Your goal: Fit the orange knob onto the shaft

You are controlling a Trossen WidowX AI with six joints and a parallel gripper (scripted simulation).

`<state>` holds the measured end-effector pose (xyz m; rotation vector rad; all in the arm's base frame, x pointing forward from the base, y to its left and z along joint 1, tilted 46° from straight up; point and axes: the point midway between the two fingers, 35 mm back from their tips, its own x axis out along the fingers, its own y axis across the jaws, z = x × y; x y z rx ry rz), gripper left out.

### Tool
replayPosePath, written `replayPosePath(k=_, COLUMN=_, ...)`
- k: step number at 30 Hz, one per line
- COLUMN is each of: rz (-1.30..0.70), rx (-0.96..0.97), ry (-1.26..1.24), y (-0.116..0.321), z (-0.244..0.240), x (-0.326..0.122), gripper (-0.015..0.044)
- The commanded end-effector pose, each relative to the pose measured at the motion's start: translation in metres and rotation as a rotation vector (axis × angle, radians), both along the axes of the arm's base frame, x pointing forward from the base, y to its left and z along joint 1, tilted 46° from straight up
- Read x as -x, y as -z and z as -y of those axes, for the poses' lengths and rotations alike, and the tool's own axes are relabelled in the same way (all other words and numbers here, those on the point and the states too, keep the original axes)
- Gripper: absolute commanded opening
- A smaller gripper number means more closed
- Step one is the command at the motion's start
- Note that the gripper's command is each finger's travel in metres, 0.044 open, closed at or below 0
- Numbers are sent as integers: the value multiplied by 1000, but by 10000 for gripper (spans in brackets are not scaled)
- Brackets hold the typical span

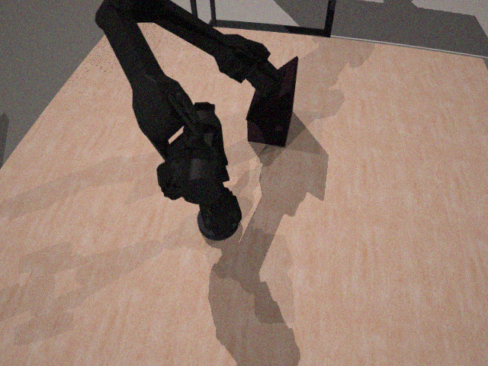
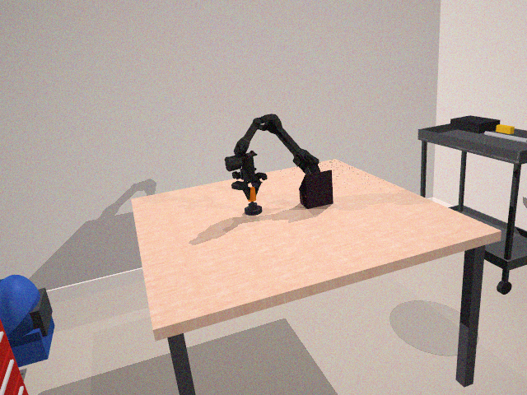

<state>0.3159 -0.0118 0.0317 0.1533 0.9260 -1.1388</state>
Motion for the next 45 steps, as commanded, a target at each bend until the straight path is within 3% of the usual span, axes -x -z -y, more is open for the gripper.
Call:
replayPosePath(k=1, rz=1, rx=2, ry=1, y=1, z=1, x=-1, gripper=0)
replayPosePath(k=15, rz=8, rx=1, ry=7, y=-3, z=-3, x=-2, gripper=0)
replayPosePath(k=22, rz=150, rx=-20, ry=147, y=-2, z=-2, x=-3, gripper=0)
replayPosePath(k=45, rz=150, rx=-20, ry=147, y=1, z=1, x=0, gripper=0)
